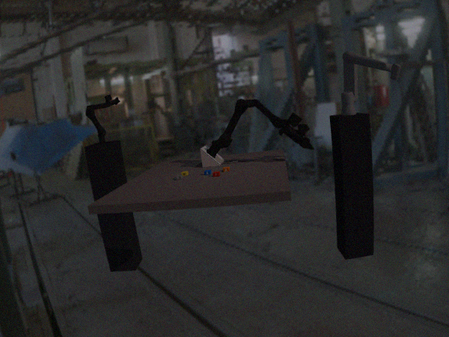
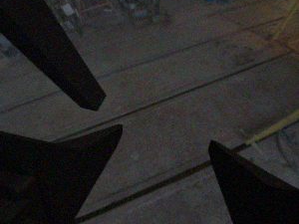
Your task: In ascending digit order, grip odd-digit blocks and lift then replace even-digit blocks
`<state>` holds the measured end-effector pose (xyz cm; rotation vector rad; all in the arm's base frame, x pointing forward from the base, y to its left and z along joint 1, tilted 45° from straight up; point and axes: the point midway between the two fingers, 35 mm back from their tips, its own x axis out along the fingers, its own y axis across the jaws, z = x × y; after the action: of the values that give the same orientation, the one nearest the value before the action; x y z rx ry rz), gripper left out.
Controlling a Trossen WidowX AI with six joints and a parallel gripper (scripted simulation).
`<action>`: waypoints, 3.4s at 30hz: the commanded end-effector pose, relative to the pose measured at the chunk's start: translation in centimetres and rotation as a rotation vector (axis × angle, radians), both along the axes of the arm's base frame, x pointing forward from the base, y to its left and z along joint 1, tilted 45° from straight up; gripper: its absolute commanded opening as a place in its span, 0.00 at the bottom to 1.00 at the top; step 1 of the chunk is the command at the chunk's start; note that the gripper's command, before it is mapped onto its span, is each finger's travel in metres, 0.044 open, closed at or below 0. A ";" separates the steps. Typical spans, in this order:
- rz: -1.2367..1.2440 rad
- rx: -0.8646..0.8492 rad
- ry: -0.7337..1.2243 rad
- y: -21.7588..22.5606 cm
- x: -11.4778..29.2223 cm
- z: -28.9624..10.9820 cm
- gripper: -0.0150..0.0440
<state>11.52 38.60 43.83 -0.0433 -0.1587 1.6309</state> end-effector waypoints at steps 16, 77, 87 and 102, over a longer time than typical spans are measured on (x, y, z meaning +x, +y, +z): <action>-0.493 -0.310 0.169 -8.9 19.7 -10.2 0.93; -0.826 -0.534 1.651 -57.1 9.7 -43.9 0.93; -0.826 -0.534 1.651 -57.0 9.8 -43.7 0.93; -0.819 -0.527 1.654 -47.8 13.4 -34.3 0.93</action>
<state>25.19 -10.16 9.23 0.6959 1.3557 0.4648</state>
